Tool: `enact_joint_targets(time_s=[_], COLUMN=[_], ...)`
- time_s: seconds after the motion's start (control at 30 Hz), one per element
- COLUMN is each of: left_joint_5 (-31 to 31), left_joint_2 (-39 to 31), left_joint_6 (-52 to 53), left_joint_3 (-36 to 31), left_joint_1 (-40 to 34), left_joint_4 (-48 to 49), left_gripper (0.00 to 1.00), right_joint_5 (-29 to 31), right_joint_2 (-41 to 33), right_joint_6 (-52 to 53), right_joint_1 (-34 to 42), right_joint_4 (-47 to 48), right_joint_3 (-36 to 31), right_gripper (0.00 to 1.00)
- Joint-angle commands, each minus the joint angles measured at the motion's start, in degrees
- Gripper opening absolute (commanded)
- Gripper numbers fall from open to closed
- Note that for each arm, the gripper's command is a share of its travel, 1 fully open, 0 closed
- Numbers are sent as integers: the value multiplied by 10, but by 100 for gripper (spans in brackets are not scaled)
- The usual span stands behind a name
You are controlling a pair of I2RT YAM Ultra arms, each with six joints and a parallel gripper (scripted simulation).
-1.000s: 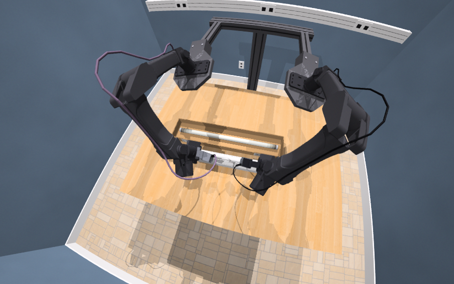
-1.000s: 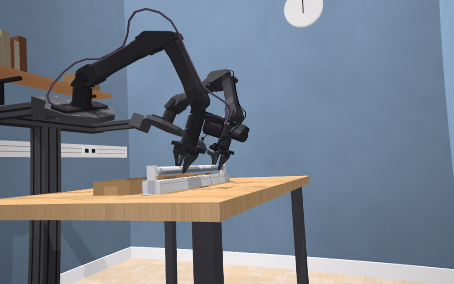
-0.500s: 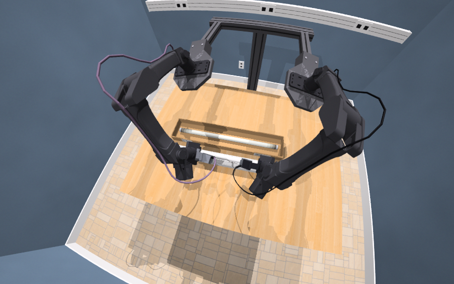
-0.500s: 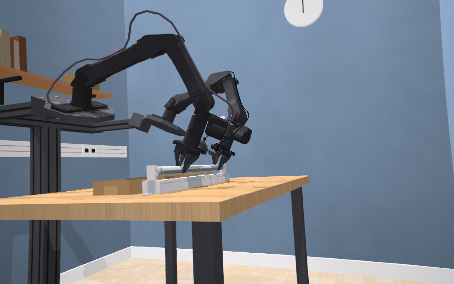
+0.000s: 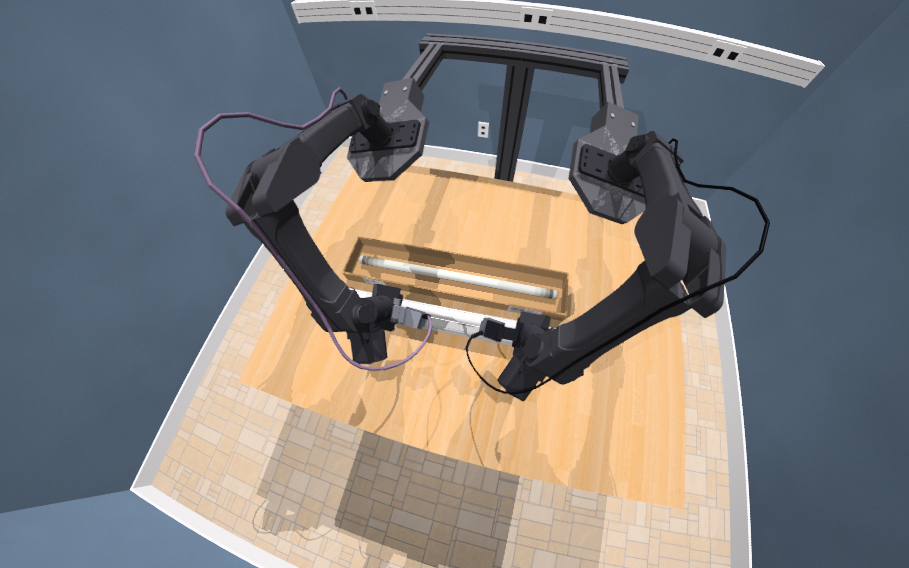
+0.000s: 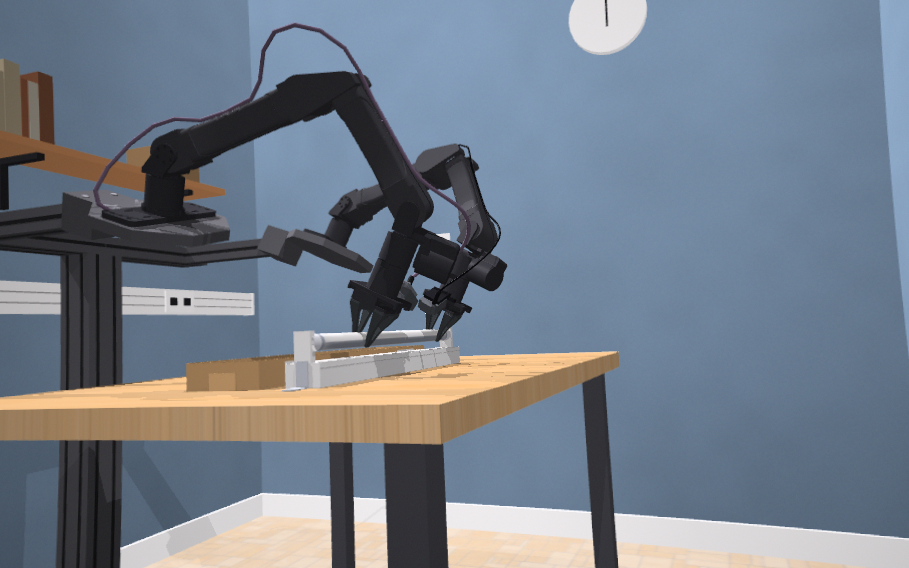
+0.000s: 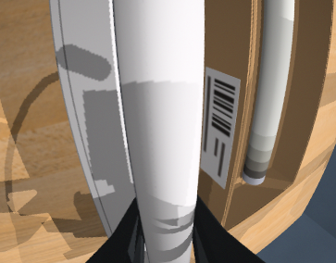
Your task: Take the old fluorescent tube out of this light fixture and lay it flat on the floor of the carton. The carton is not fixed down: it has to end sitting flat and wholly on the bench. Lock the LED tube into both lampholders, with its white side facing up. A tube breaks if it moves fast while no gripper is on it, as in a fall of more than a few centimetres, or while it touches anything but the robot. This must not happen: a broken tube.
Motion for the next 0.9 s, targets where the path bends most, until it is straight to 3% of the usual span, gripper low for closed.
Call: enact_joint_targets(time_s=[0.0,0.3,0.4,0.53,0.63,0.87], left_joint_5=[5,19,15,25,22,28], left_joint_2=[6,31,31,50,49,61], left_joint_6=[-3,-1,-1,-3,-3,-3], left_joint_3=[27,74,75,109,108,129], left_joint_1=[-6,10,0,12,-5,12], left_joint_4=[-3,-63,-43,-95,-66,-101], left_gripper=[11,11,11,11,11,11], right_joint_5=[-10,-19,-17,-24,-22,-26], right_joint_2=[1,31,27,51,41,62], right_joint_6=[4,7,5,8,6,7], right_joint_1=[7,-4,3,-2,4,-7], right_joint_4=[-4,-64,-44,-98,-70,-105], right_joint_3=[28,74,76,111,110,131], right_gripper=[11,11,11,11,11,11])
